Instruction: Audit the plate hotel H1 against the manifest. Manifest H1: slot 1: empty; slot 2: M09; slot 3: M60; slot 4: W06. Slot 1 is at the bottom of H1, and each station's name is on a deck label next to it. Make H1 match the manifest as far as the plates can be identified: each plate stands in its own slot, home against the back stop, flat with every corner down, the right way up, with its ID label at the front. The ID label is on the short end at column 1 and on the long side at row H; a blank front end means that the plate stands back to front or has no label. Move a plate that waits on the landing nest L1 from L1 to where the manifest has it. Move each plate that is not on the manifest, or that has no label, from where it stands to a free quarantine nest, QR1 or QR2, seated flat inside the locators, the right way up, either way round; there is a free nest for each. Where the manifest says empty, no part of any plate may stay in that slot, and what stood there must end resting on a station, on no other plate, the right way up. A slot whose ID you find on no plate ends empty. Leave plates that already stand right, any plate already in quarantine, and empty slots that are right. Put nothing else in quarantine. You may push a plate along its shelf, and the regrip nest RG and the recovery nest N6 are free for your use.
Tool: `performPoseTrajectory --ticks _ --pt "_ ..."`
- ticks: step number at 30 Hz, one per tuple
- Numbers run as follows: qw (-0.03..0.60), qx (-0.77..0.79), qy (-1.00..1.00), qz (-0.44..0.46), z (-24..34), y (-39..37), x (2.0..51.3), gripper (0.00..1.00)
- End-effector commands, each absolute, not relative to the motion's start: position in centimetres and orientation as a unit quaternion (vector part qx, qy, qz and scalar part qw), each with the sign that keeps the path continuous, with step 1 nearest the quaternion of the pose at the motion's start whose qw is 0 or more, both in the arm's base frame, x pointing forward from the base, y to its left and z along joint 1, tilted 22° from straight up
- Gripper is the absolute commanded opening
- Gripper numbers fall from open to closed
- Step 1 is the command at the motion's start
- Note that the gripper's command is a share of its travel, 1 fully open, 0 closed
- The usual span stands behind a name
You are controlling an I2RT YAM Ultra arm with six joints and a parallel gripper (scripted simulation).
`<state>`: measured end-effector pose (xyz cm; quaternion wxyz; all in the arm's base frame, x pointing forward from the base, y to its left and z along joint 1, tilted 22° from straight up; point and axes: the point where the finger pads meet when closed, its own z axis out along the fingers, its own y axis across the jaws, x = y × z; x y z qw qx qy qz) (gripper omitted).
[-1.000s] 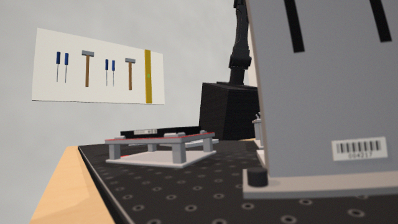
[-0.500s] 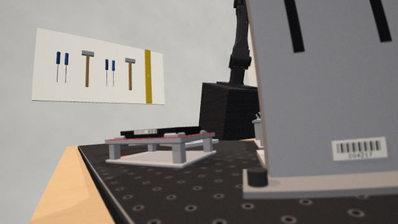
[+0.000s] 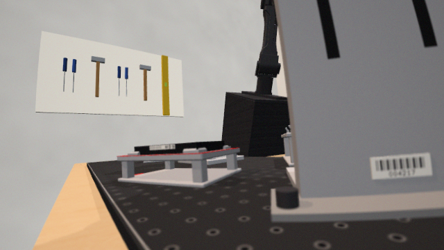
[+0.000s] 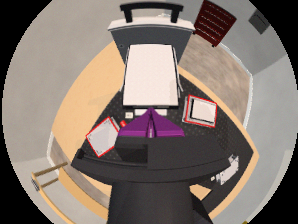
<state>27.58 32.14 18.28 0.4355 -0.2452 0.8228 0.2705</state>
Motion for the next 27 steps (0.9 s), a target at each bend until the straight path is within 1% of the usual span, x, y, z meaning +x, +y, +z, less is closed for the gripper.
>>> performPoseTrajectory --ticks 1,27 --pt "0.451 -0.239 0.814 0.277 19.1 32.5 28.2 0.0" --pt "0.451 -0.239 0.814 0.277 18.0 30.2 25.2 0.0"
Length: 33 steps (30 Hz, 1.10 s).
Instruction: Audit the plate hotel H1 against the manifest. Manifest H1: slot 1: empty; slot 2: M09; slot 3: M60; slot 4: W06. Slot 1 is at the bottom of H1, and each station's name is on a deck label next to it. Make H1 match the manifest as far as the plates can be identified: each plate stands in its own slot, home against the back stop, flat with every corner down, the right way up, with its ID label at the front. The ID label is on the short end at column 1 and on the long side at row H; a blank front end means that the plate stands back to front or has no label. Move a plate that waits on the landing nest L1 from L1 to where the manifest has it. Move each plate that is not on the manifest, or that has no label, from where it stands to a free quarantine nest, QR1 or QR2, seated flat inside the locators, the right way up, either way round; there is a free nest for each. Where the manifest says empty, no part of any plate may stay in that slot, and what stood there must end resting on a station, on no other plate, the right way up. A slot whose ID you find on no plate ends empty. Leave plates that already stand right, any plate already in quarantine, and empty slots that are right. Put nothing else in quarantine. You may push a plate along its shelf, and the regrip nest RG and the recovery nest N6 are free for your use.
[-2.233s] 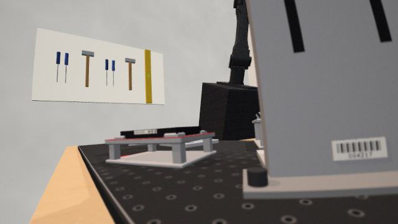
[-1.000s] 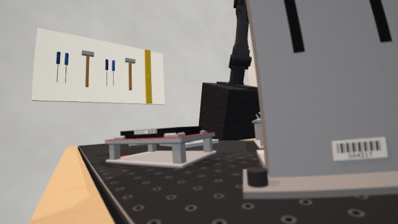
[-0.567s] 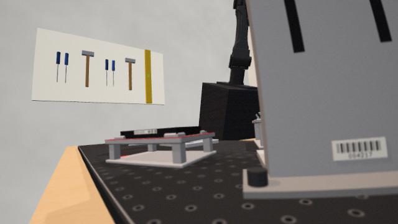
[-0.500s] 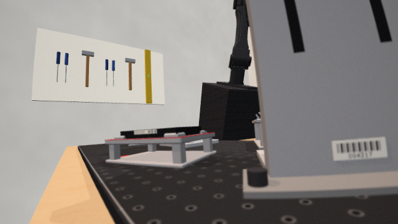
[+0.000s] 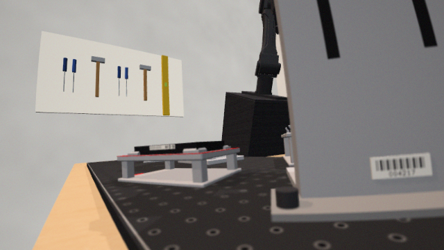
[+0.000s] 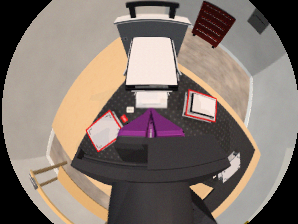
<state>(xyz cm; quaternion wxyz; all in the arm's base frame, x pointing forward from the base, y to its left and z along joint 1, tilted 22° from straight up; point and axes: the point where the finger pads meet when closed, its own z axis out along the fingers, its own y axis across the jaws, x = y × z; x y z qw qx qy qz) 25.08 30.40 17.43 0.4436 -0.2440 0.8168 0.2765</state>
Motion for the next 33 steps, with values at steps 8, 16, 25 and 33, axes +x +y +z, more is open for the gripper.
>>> performPoseTrajectory --ticks 8,16,25,33 --pt "0.451 -0.239 0.814 0.277 17.7 29.6 24.4 0.0" --pt "0.451 -0.239 0.814 0.277 17.3 28.9 23.4 0.0" --pt "0.451 -0.239 0.814 0.277 17.0 28.2 22.5 0.0" --pt "0.45 -0.239 0.814 0.277 16.6 27.4 21.5 0.0"
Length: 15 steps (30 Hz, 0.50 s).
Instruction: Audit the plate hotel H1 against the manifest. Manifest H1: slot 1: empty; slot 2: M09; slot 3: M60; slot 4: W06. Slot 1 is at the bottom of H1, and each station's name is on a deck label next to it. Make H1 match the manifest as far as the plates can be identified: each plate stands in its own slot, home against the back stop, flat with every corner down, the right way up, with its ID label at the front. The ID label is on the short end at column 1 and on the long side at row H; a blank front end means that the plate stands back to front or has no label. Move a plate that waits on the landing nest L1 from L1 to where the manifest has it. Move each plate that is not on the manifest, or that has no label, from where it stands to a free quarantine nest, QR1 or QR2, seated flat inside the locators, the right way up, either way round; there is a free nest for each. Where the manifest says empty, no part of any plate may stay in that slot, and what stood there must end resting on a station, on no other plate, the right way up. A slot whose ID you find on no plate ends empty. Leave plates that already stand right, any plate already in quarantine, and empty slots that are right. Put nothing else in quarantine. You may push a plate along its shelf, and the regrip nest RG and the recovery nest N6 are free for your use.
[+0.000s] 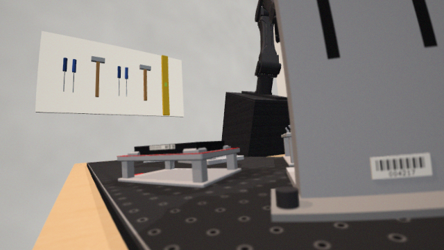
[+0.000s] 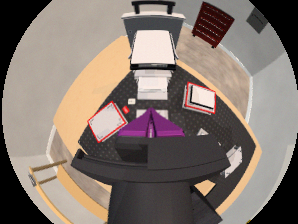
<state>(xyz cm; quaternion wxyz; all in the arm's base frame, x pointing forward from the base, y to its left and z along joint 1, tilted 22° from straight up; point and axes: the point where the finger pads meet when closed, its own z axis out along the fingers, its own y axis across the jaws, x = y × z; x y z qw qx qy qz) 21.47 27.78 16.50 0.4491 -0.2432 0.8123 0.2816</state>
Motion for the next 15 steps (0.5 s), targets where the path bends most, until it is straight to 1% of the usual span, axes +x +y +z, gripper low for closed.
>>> performPoseTrajectory --ticks 1,15 --pt "0.45 -0.239 0.814 0.277 16.5 27.3 21.3 0.0" --pt "0.45 -0.239 0.814 0.277 16.0 26.2 19.9 0.0"
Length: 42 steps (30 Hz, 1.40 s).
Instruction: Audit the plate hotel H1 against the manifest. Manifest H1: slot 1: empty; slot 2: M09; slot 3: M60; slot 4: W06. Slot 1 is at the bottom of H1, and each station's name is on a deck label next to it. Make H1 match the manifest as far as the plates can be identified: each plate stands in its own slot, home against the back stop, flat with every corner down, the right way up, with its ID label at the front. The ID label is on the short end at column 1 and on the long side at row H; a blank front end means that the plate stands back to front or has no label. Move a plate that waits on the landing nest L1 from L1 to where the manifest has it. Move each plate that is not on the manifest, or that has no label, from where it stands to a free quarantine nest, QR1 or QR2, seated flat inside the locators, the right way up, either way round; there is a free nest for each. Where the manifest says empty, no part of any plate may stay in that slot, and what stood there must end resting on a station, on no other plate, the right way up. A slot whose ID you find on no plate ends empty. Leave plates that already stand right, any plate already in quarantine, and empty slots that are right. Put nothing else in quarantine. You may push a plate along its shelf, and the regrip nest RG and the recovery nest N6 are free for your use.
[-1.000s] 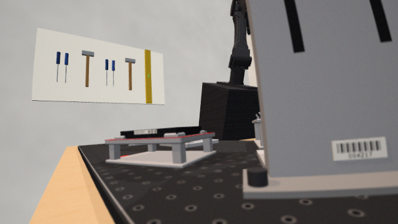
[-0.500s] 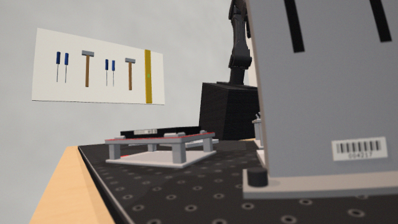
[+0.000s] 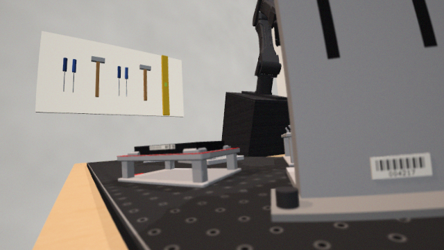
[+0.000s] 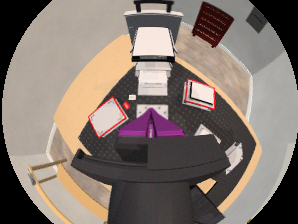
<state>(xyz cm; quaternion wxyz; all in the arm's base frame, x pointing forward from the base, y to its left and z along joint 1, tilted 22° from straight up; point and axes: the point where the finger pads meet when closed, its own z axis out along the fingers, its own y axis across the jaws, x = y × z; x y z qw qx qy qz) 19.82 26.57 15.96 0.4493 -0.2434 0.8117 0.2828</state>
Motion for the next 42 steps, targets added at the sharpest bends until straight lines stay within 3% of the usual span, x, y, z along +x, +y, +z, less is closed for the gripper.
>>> performPoseTrajectory --ticks 1,26,42 --pt "0.45 -0.239 0.815 0.277 15.8 26.3 19.9 0.0" --pt "0.451 -0.24 0.814 0.276 13.3 22.2 23.7 0.0" --pt "0.406 -0.345 0.81 0.246 11.8 18.3 25.9 0.0"
